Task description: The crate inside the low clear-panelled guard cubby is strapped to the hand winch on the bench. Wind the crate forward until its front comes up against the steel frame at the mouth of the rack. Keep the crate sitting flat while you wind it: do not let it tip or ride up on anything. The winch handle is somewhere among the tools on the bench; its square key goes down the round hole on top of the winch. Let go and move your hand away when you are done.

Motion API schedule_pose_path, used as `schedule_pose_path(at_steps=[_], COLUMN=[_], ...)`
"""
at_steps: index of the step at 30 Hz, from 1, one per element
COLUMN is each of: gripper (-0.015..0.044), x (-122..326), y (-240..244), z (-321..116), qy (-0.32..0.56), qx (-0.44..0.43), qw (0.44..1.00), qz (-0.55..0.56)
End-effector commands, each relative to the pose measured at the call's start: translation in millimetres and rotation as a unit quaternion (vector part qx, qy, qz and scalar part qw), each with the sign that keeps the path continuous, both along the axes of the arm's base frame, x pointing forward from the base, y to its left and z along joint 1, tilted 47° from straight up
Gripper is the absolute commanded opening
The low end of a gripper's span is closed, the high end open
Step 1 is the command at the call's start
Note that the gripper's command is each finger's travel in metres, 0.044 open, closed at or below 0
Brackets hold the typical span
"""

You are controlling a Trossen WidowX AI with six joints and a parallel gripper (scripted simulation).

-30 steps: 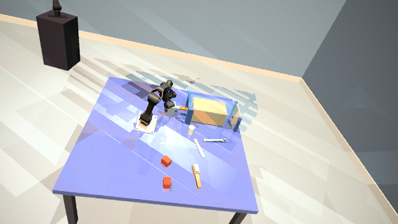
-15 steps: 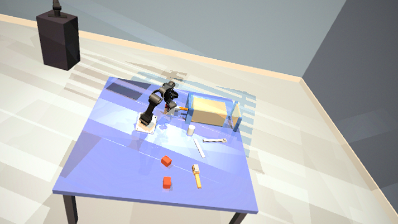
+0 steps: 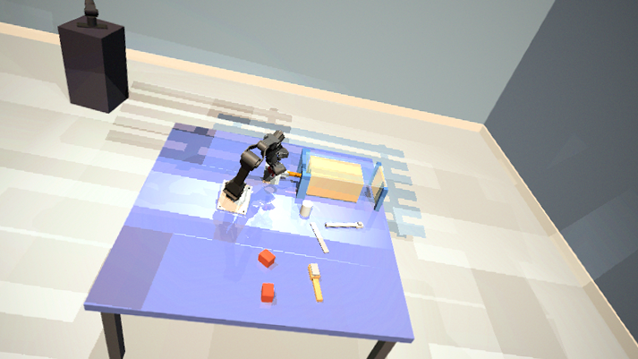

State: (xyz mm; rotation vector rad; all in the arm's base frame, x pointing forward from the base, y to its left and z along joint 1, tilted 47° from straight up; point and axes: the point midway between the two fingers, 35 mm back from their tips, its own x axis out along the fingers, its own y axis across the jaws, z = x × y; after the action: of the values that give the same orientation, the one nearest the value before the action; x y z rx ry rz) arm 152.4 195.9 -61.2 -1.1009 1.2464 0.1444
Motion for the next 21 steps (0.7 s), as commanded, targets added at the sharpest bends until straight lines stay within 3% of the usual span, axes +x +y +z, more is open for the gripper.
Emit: schedule_pose_path(at_steps=[1, 21], gripper=[0.0000, 0.0000], x=[16, 38], y=[2, 10], z=[-3, -8], qy=[-0.018, -0.019], qx=[0.003, 0.004], qw=[1.000, 1.000], qz=[-0.005, -0.005])
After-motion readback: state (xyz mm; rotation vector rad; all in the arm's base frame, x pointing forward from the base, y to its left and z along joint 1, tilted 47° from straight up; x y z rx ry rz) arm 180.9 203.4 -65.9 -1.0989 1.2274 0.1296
